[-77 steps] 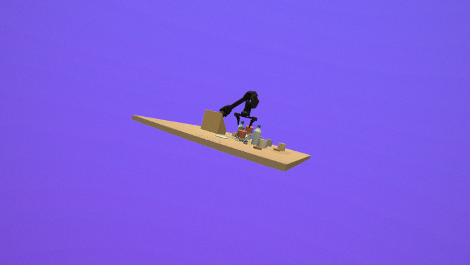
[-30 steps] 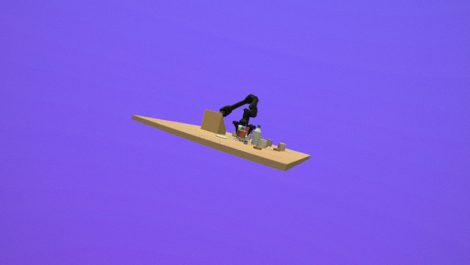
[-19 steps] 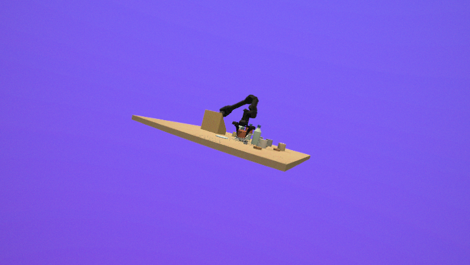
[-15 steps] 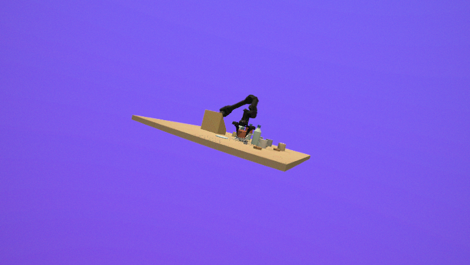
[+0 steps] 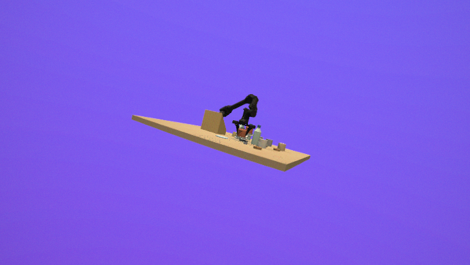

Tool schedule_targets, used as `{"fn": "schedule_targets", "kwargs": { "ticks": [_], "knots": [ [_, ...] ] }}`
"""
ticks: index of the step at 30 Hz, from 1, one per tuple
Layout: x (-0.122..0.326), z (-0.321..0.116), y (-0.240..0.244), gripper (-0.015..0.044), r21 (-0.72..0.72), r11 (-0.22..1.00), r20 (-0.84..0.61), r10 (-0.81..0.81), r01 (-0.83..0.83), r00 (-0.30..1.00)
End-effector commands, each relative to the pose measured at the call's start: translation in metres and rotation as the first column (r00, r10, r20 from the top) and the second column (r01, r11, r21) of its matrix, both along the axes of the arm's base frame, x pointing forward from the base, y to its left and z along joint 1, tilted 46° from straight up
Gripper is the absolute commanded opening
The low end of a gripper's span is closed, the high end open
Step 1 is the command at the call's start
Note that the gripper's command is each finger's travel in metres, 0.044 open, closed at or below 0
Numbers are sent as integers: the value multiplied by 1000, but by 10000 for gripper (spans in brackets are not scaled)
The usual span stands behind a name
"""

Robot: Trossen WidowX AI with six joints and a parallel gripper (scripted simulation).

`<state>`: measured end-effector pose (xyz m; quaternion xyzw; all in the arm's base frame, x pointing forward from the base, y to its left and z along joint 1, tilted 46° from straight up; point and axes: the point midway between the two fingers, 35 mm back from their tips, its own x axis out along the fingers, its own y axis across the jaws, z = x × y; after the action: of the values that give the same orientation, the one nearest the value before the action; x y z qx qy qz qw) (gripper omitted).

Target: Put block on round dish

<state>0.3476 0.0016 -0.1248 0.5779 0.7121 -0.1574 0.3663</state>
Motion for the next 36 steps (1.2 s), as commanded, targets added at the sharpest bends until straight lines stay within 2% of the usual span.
{"fn": "schedule_targets", "kwargs": {
  "ticks": [1,36],
  "knots": [
    [4,4,-6,0,-6,1000,9,2,-2,1000],
    [10,33,-38,0,-11,1000,10,1,-1,1000]
  ]
}}
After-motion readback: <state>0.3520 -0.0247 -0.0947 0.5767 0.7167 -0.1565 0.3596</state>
